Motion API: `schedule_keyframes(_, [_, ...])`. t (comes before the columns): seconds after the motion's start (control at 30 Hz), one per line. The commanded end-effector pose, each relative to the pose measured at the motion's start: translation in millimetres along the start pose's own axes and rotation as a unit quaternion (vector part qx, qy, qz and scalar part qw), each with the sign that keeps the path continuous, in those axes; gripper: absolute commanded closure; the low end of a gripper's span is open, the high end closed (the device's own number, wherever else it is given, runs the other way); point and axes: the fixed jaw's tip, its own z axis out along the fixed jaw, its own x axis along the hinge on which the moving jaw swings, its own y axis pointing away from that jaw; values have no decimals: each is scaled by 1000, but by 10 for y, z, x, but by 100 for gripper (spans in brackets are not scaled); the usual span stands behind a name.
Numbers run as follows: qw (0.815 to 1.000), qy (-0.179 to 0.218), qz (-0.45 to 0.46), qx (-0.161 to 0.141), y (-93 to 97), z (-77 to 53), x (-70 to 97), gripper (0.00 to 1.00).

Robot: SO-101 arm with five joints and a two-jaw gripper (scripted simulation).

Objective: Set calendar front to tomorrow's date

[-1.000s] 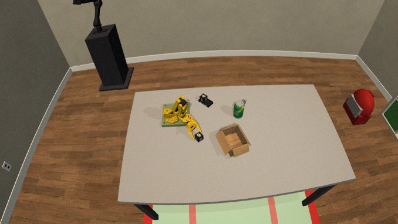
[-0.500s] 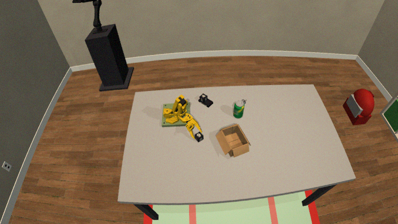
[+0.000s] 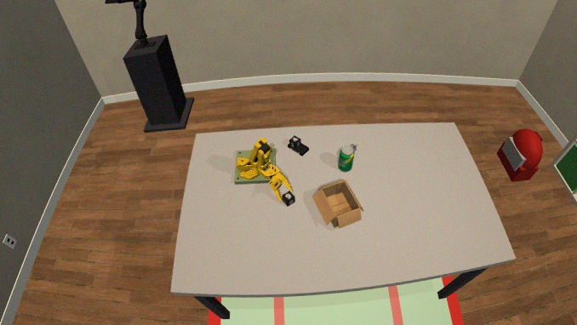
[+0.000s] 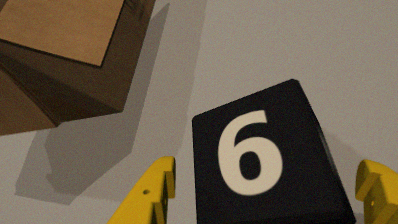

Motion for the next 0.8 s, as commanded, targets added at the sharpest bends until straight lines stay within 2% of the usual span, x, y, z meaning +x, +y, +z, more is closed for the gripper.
schedule_keyframes(0.0, [994, -43, 76, -60, 181, -91, -224, 65])
schedule_keyframes(0.6, [994, -48, 73, -62, 194, -88, -243, 65])
schedule_keyframes(0.77, [989, -76, 99, -85, 278, -108, -360, 65])
